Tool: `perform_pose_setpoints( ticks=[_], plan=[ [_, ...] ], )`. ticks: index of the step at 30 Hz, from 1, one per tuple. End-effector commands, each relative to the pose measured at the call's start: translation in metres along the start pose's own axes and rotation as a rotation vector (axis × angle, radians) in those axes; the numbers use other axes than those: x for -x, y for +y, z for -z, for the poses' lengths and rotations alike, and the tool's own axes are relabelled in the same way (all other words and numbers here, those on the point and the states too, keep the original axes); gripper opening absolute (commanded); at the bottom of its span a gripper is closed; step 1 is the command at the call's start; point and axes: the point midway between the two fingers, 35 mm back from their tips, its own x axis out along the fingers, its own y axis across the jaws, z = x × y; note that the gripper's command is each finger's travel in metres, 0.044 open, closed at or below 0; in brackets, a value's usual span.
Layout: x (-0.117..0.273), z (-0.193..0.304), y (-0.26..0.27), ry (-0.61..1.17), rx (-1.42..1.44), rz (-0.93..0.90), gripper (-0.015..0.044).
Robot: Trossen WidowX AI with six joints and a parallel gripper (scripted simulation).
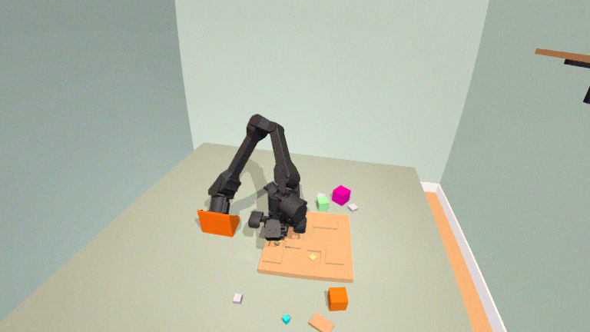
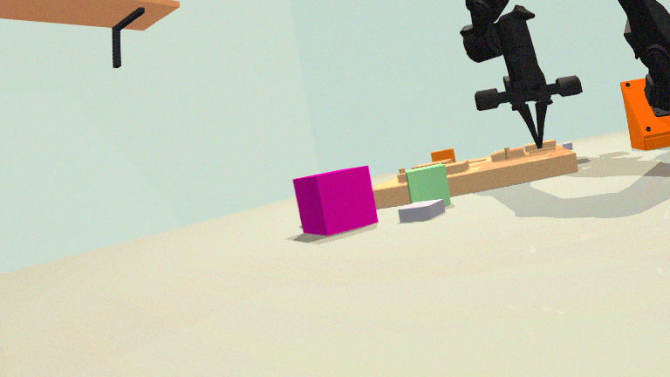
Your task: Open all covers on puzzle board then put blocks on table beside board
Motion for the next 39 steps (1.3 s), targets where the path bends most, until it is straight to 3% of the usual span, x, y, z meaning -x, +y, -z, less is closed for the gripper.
perform_pose_setpoints(
  ticks=[1, 39],
  plan=[
    [-0.001, -0.006, 0.0, -0.001, -0.002, 0.003, 0.0],
    [-0.002, -0.043, -0.003, -0.001, -0.001, 0.003, 0.0]
  ],
)
